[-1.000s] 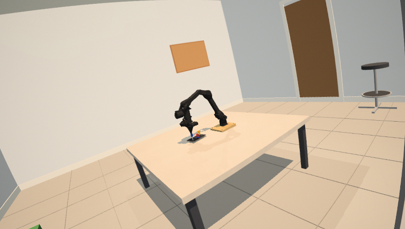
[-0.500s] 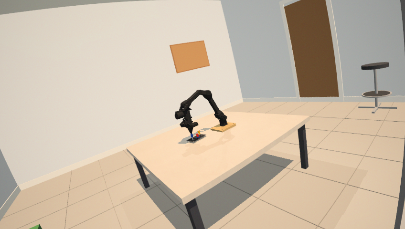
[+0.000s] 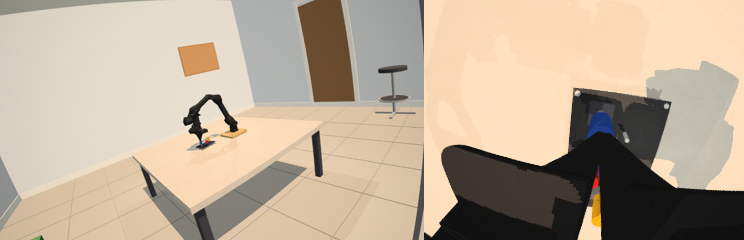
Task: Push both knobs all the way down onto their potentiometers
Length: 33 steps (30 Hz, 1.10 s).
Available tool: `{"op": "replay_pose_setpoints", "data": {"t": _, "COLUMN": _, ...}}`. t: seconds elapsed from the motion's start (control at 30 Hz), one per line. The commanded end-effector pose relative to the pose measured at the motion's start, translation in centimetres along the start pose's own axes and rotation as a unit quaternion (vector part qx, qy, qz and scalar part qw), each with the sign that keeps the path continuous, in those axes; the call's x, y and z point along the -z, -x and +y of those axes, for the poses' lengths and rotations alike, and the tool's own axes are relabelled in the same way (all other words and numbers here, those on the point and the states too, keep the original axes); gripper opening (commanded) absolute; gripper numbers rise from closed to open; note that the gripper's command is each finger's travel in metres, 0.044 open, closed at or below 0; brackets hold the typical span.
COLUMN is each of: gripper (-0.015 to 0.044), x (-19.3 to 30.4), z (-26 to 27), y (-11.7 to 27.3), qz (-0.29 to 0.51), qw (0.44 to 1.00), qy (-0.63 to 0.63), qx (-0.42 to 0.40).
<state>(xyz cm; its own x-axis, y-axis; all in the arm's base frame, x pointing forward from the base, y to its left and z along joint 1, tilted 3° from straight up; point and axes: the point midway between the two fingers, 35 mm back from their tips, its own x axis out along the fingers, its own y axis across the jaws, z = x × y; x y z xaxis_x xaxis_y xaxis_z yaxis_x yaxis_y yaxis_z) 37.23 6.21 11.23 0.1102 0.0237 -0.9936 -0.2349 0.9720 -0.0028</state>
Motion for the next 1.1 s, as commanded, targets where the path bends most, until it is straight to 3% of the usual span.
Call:
{"op": "replay_pose_setpoints", "data": {"t": 0.0, "gripper": 0.0, "x": -0.13, "z": 0.07, "y": -2.07, "qz": 0.013, "qw": 1.0, "qy": -0.003, "qx": -0.003}}
{"op": "replay_pose_setpoints", "data": {"t": 1.07, "gripper": 0.0, "x": -0.11, "z": 0.08, "y": -2.83, "qz": 0.013, "qw": 1.0, "qy": -0.003, "qx": -0.003}}
